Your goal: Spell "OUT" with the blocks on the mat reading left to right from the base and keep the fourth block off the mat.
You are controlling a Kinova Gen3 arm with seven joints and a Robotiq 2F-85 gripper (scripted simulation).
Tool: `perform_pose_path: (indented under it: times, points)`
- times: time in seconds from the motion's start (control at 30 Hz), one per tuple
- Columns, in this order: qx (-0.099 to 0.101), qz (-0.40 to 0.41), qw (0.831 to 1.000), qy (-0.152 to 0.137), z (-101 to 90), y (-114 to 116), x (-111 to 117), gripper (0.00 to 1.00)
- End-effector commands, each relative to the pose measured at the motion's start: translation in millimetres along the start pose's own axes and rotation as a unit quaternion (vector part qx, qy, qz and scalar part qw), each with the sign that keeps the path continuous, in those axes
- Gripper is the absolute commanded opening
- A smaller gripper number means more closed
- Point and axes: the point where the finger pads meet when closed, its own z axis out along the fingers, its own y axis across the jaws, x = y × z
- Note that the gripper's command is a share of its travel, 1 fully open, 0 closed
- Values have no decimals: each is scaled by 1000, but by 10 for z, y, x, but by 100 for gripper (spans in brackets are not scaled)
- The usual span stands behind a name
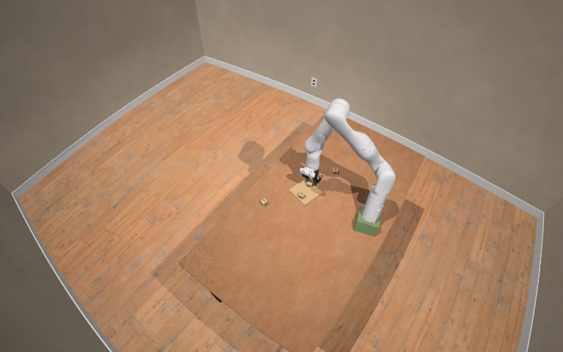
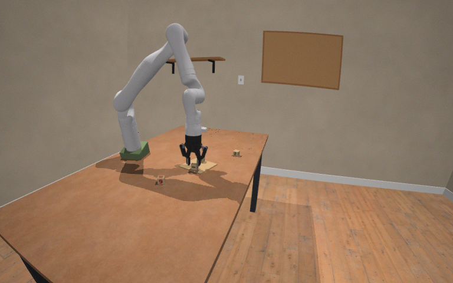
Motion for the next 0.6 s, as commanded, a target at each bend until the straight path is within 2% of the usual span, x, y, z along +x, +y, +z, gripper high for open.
perform_pose_path:
  times: [0.0,0.33,0.47,0.57]
  points:
    - [-8,-4,1000,3,-87,45,55,46]
    - [-8,-4,1000,3,-606,37,52,46]
    - [-8,-4,1000,3,-721,35,51,46]
    - [-8,-4,1000,3,-736,35,51,46]
